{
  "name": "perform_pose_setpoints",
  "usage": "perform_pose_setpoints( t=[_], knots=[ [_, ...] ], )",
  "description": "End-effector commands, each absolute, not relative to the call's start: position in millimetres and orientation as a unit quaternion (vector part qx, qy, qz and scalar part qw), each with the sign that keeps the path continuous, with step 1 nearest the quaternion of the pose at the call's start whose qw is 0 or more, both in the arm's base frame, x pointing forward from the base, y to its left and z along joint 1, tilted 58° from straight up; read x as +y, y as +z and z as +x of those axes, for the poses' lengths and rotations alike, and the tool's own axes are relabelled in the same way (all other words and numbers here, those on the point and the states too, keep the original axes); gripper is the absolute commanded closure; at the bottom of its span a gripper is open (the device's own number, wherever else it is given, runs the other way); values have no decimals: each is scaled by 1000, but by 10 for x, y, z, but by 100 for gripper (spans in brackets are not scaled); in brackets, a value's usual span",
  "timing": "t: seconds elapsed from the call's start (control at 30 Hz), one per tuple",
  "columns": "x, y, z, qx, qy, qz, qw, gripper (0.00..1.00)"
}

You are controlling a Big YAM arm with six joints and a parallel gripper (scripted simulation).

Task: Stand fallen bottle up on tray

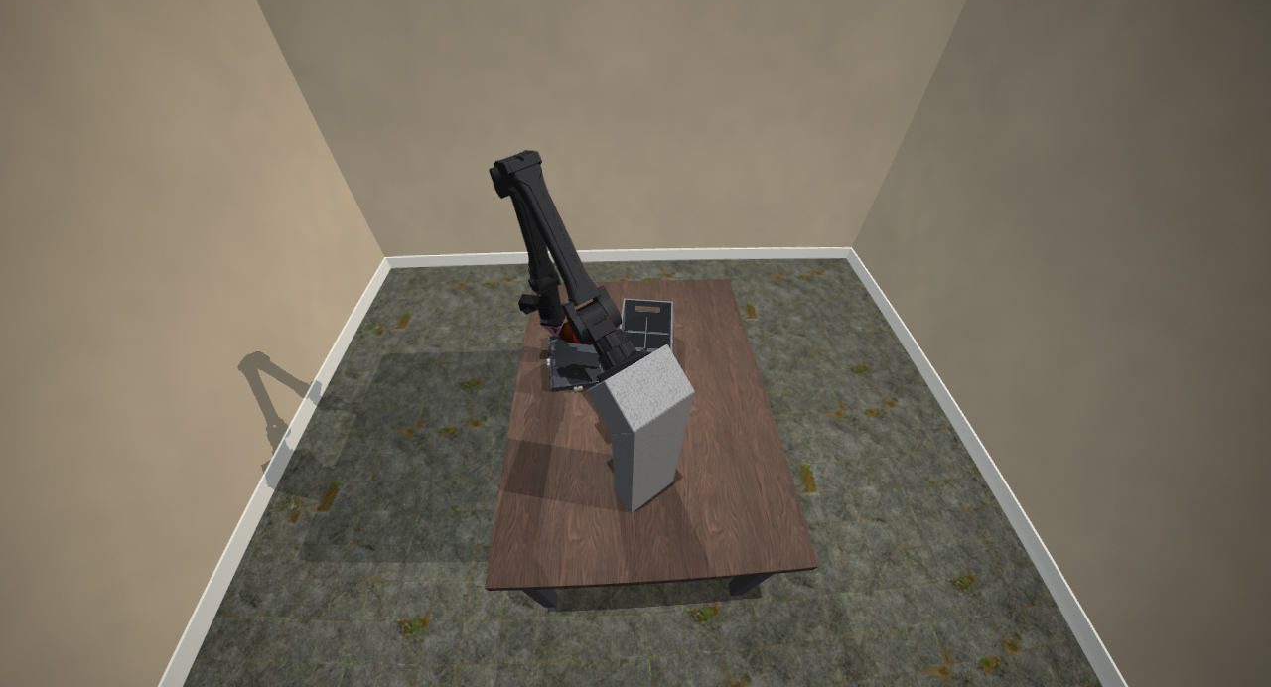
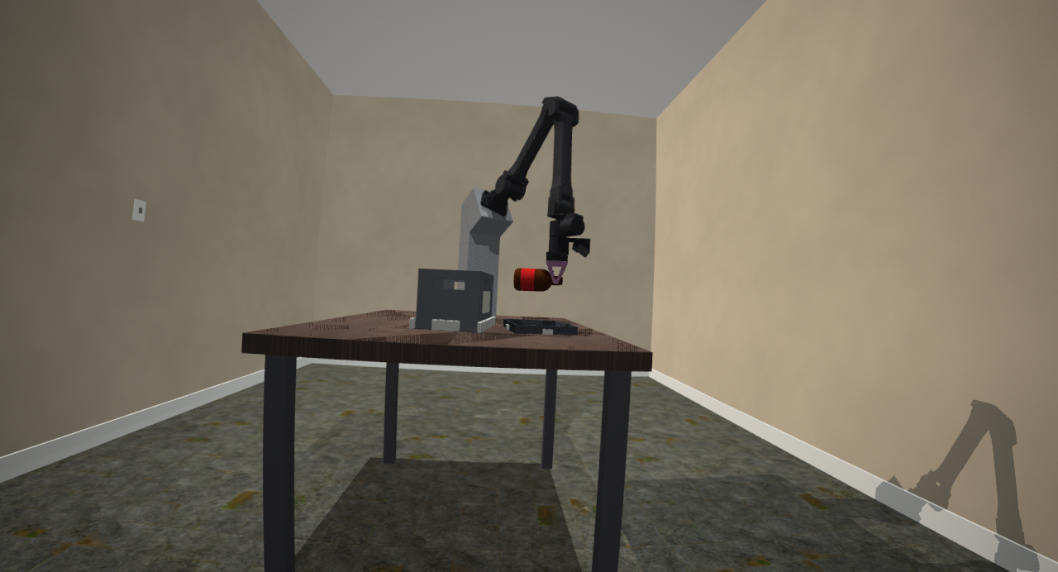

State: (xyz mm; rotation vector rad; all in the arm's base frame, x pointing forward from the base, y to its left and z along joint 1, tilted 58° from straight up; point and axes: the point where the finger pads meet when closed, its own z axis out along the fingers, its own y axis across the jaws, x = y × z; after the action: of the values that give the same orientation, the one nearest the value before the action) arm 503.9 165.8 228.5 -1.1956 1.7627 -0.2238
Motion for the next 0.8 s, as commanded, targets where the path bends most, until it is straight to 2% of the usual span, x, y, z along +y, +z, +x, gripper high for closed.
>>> perform_pose_setpoints(
  t=[0.0,0.77],
  knots=[
    [1552,2382,4971,720,-100,-489,482,100],
    [1479,2495,4792,720,-100,-489,482,100]
  ],
)
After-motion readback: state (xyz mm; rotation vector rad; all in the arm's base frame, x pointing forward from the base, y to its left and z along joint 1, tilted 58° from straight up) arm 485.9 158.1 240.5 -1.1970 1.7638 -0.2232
